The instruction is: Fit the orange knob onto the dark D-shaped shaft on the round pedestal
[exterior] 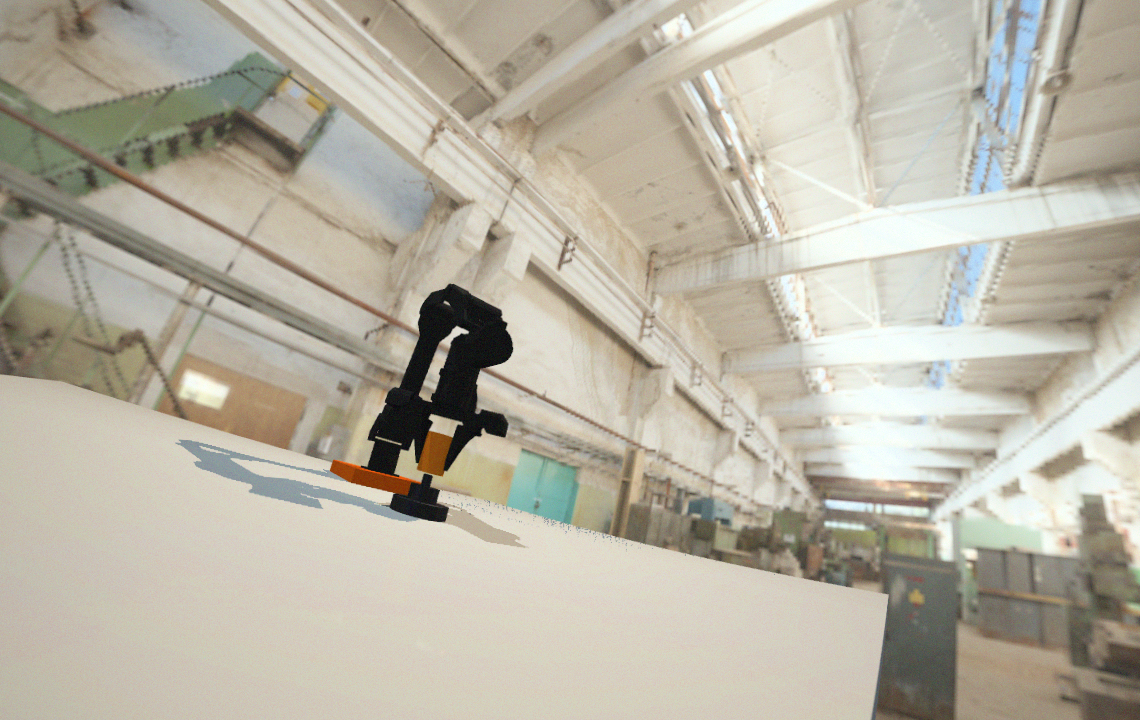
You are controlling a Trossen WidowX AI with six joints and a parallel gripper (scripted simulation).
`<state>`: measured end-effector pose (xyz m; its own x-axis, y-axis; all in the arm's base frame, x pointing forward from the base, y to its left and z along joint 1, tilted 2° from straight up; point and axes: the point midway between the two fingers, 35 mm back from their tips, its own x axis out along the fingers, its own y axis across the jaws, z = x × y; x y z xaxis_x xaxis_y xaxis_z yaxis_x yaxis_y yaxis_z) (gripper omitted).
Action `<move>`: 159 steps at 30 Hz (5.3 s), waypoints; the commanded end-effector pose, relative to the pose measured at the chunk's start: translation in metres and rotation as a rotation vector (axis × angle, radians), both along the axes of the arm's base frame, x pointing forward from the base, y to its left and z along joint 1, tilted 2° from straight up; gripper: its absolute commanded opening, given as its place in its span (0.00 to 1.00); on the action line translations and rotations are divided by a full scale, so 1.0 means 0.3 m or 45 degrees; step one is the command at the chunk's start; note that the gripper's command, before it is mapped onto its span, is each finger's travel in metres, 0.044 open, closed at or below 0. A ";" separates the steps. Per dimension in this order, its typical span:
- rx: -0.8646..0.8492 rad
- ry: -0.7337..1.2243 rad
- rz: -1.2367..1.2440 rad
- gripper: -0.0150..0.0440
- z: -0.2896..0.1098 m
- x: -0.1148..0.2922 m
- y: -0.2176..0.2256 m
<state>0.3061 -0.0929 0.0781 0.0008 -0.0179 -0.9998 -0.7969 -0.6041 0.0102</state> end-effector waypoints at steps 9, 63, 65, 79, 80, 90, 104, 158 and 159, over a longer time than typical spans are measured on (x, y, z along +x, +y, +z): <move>-0.003 -0.024 -0.981 0.25 -0.001 0.009 -0.008; 0.006 -0.067 -3.246 0.25 -0.011 -0.007 0.000; 0.006 -0.067 -3.246 0.25 -0.013 -0.006 0.000; 0.007 -0.070 -3.405 0.25 0.007 -0.001 -0.001; 0.008 -0.071 -3.461 0.25 0.006 0.002 -0.002; 0.008 -0.072 -3.513 0.25 -0.008 0.010 -0.004; 0.008 -0.072 -3.513 0.25 -0.003 -0.003 -0.001; 0.011 -0.082 -4.046 0.25 -0.005 0.008 -0.003; 0.011 -0.082 -4.046 0.25 -0.009 0.008 -0.003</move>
<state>0.3066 -0.0928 0.0760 -0.0011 -0.0178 -0.9998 0.8141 0.5806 -0.0112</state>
